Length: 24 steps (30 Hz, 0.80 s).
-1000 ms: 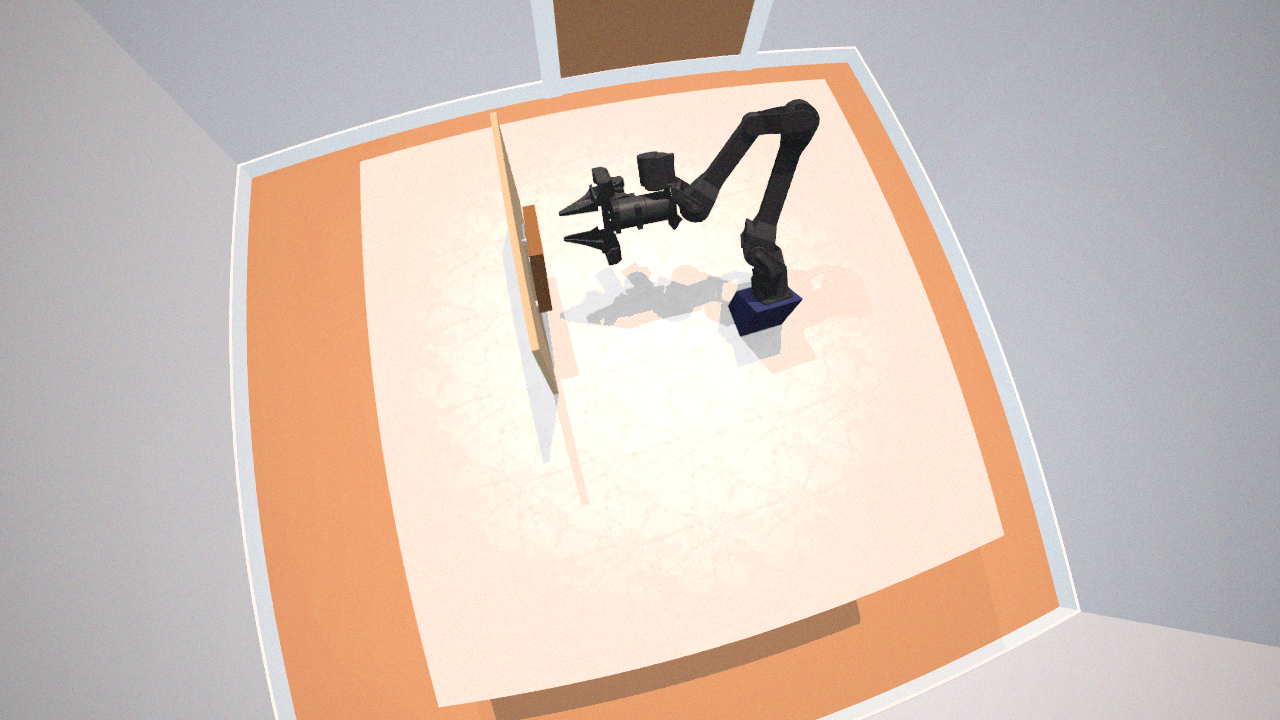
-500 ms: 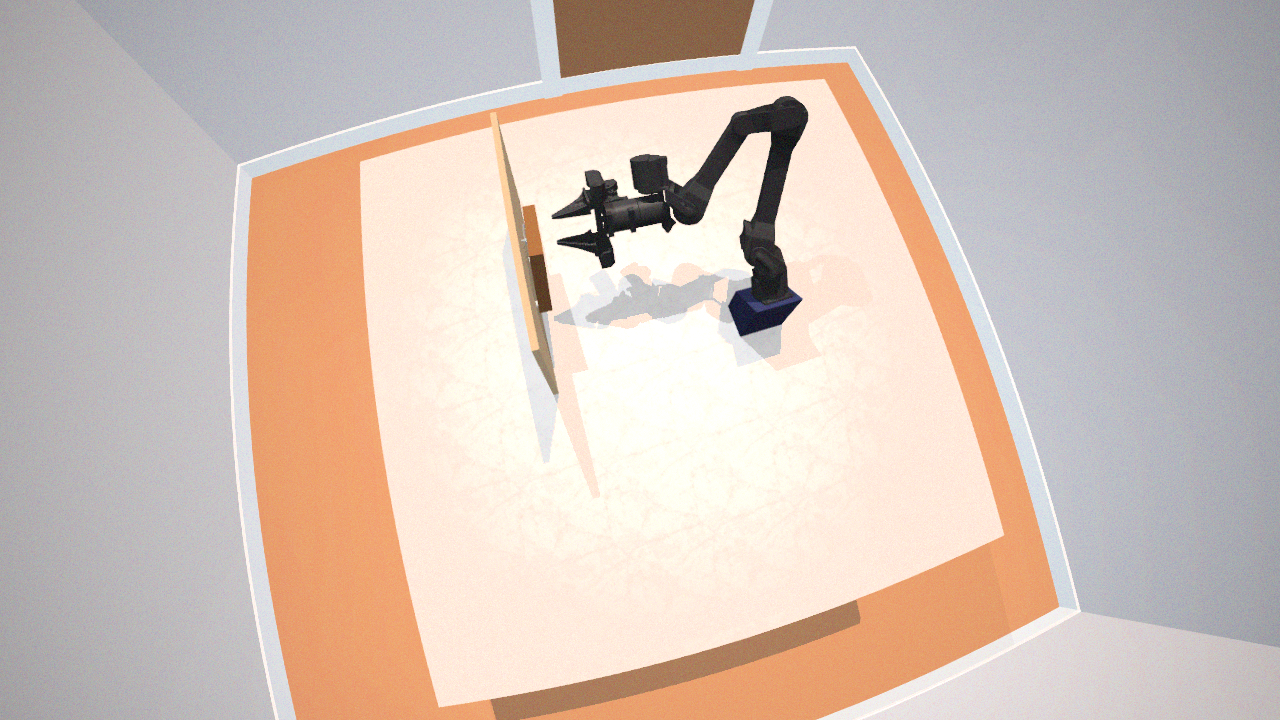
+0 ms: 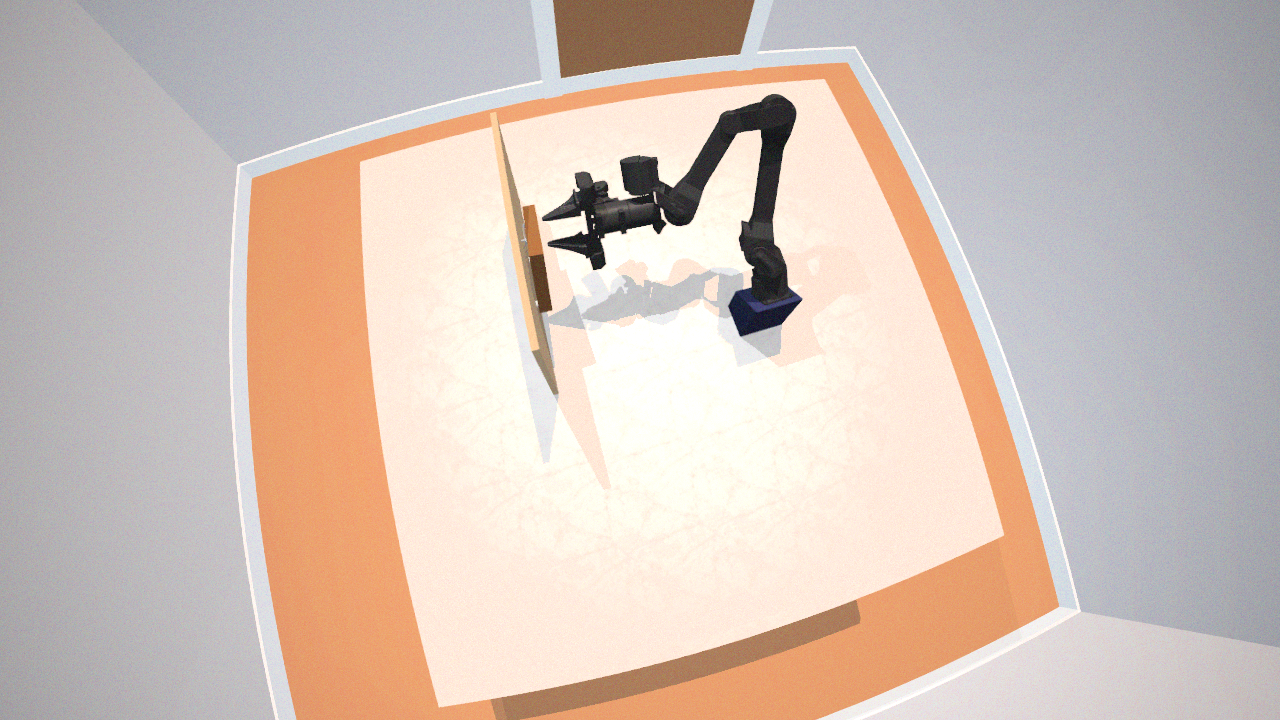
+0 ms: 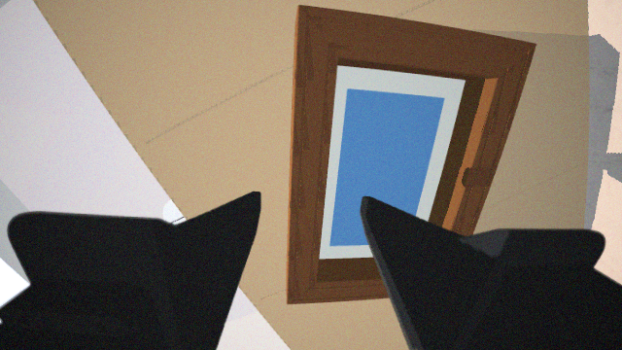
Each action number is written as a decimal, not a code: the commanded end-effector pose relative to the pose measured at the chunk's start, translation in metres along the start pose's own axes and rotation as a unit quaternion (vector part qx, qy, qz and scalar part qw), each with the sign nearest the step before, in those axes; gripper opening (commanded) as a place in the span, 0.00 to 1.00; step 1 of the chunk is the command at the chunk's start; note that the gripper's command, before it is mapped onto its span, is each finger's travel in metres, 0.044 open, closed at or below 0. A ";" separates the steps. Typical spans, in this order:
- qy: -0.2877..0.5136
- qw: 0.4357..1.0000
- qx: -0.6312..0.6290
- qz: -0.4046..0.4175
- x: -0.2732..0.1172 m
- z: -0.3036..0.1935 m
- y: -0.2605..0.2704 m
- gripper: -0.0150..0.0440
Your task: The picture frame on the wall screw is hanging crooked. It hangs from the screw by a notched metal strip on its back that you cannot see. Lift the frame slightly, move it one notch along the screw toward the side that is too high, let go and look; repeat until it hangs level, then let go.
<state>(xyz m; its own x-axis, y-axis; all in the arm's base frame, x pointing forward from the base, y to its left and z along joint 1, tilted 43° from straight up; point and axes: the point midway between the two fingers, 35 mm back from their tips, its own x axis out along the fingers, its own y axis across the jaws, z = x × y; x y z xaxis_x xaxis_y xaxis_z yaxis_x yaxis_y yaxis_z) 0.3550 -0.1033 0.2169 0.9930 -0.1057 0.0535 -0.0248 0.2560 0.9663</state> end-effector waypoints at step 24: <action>-0.001 1.000 -0.003 0.003 0.022 -0.001 0.001 0.69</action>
<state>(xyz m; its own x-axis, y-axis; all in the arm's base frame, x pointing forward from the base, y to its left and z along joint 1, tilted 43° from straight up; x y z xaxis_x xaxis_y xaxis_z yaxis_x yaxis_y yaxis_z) 0.3772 -0.1044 0.2182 0.9931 -0.1029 0.0563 -0.0281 0.2567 0.9661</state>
